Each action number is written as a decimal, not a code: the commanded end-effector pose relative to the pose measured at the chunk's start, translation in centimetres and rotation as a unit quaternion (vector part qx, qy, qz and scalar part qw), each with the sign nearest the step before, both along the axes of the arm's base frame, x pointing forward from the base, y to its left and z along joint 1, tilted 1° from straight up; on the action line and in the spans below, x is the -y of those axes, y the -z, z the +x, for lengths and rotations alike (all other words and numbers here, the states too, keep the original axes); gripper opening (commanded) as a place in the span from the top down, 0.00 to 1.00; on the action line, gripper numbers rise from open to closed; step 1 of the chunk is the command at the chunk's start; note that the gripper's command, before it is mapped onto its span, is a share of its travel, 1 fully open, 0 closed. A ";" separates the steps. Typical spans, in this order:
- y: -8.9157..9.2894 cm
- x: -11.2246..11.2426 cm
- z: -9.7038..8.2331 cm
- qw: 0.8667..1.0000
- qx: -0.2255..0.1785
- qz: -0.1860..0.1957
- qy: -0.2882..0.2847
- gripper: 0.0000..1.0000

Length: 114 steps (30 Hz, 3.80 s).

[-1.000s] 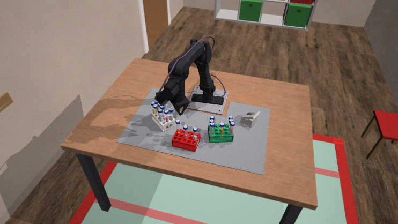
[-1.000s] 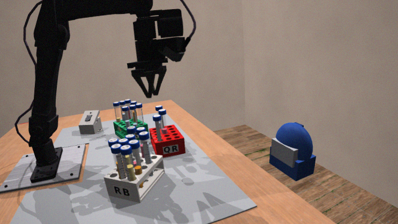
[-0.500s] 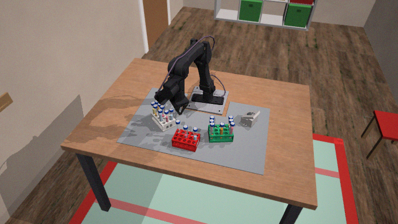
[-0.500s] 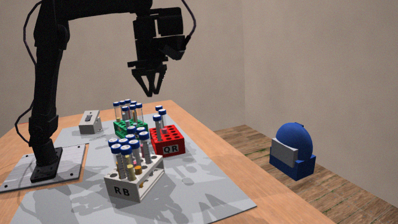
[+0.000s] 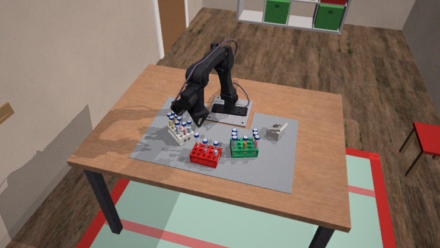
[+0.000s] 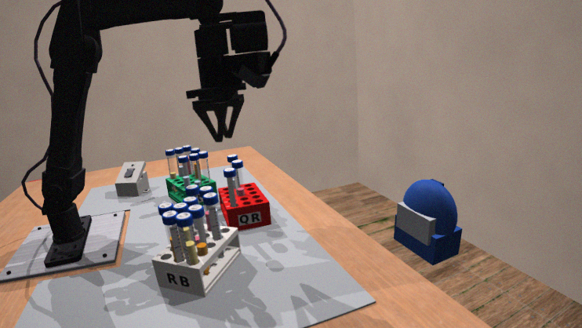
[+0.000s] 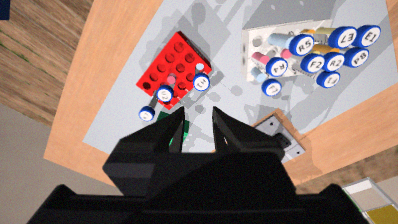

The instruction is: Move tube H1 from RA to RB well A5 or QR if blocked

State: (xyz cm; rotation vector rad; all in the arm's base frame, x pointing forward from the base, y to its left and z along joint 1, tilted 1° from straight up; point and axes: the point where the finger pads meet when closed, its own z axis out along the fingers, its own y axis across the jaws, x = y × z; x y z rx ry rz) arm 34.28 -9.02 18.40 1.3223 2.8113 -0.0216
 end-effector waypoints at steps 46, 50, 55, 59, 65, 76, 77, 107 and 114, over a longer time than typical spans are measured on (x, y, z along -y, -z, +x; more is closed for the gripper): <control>0.2 -4.4 4.0 1.000 -0.008 0.001 0.003 0.70; 0.3 -4.5 3.4 1.000 -0.015 0.004 0.002 0.70; 0.0 -4.5 3.1 1.000 -0.015 0.004 0.002 0.70; 0.0 -4.5 3.0 1.000 -0.015 0.004 0.002 0.70; -0.3 -4.5 2.6 1.000 -0.015 0.004 0.002 0.70; -0.3 -4.6 2.1 1.000 -0.015 0.004 0.002 0.70; -0.3 -4.6 2.1 1.000 -0.015 0.004 0.002 0.70; 4.3 -3.9 3.0 1.000 -0.013 0.001 0.004 0.70; 5.0 -3.8 2.9 1.000 -0.012 0.001 0.004 0.70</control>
